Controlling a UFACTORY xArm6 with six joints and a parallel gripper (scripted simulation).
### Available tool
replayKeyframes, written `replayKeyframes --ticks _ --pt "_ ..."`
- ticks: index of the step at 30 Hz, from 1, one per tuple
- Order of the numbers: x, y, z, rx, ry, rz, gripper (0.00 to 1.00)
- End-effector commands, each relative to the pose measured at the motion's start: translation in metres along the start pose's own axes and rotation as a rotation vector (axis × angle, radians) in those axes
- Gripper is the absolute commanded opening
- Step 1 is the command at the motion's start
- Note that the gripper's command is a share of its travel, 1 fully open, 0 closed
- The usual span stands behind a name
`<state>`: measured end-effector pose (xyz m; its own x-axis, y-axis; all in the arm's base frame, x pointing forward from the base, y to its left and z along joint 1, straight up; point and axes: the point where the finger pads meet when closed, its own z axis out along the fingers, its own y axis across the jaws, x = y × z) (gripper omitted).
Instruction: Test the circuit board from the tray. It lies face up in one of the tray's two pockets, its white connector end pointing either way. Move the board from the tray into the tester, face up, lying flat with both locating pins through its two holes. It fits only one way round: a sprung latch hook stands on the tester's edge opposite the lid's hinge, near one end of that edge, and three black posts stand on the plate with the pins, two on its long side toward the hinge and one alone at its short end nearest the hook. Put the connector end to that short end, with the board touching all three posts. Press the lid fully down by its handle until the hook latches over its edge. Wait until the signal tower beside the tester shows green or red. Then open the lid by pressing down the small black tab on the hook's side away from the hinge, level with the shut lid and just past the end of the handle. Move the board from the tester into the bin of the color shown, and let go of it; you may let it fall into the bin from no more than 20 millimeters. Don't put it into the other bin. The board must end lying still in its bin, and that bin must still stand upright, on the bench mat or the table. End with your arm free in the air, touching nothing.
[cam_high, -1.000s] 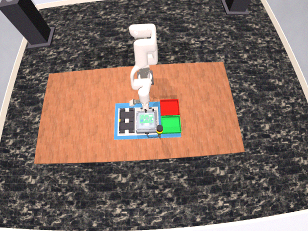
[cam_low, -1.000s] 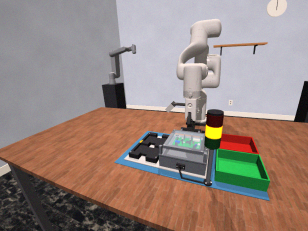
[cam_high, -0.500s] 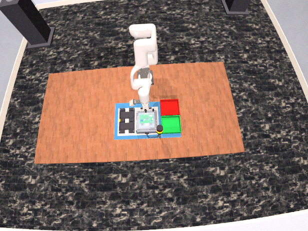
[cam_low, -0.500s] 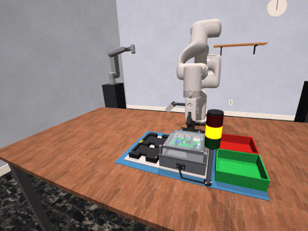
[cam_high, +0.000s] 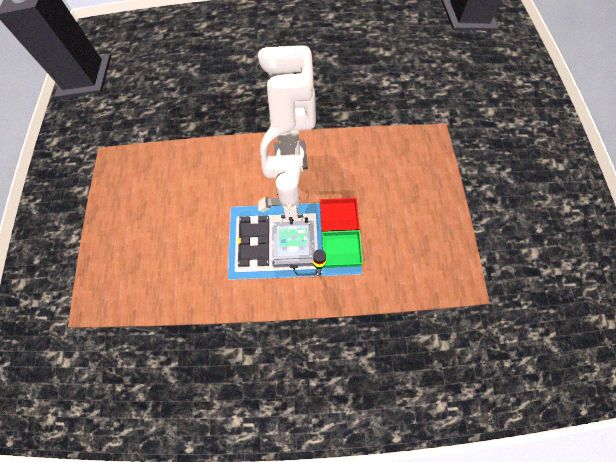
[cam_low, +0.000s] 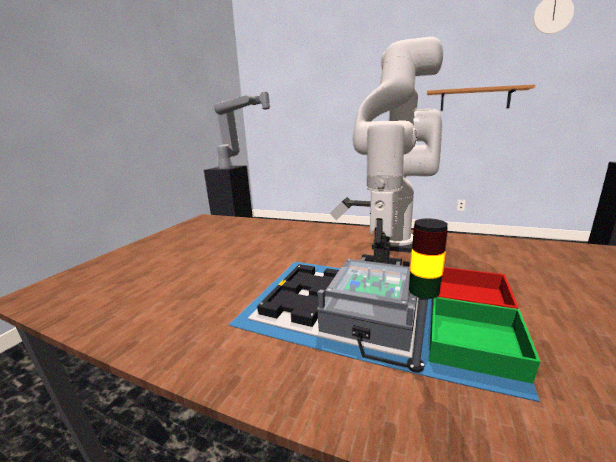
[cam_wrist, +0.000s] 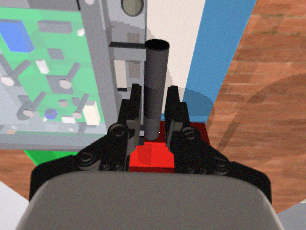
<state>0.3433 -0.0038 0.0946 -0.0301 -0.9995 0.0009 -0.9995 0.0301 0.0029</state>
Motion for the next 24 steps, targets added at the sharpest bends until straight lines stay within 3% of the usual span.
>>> replayKeyframes --ticks 1,13,24 --pt "0.0 -0.001 -0.013 0.003 0.0 0.0 0.22" --pt "0.0 -0.001 -0.071 0.003 0.0 0.0 0.22" --pt "0.0 -0.001 -0.089 0.003 0.0 0.0 0.22"
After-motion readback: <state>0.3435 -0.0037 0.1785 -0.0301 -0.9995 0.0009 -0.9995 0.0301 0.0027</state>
